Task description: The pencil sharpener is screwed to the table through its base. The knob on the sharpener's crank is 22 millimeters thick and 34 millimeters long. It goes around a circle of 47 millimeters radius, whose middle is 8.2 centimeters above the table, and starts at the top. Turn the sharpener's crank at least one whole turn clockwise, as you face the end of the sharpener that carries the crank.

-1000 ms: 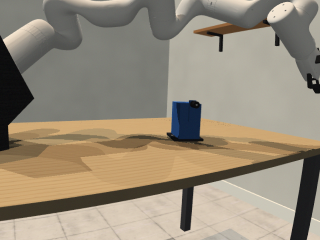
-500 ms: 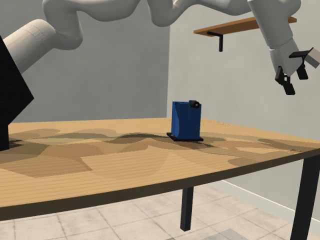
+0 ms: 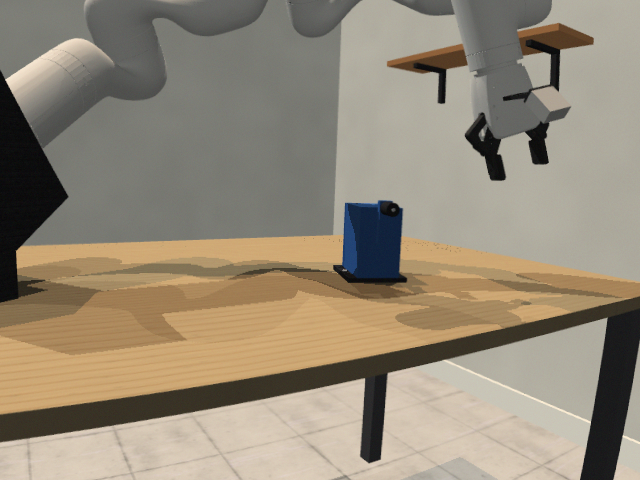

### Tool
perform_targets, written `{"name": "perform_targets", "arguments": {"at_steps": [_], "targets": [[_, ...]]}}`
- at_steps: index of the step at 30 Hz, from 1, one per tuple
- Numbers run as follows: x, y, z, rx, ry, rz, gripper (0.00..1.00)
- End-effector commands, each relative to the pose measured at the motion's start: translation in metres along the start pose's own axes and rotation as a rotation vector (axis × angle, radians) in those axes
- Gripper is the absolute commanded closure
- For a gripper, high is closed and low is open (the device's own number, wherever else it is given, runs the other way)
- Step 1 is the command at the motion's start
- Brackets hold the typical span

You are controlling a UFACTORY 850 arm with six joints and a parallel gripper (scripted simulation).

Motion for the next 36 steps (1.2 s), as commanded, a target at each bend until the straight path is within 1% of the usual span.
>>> {"name": "perform_targets", "arguments": {"at_steps": [1,6,8,9,16,19,25,26,36], "targets": [[-0.025,0.027,-0.017,-0.079,-0.011,0.038,0.00],[-0.051,0.058,-0.033,-0.164,-0.028,0.080,0.00],[-0.051,0.058,-0.033,-0.164,-0.028,0.080,0.00],[-0.065,0.074,-0.040,-0.205,-0.036,0.100,0.00],[-0.103,0.114,-0.062,-0.310,-0.059,0.150,0.00],[-0.109,0.121,-0.066,-0.328,-0.063,0.158,0.00],[-0.110,0.122,-0.066,-0.328,-0.063,0.159,0.00],[-0.110,0.122,-0.066,-0.328,-0.063,0.159,1.00],[-0.110,0.122,-0.066,-0.328,-0.063,0.159,1.00]]}}
Point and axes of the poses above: the point where the finger pads meet when closed, its own z axis out along the fingers, its own y axis across the jaws, x = y × z, the point moved 7 cm from there along -z, back along the fingers, and after that the axes turned 14 degrees about -z, right-handed, at the moved point
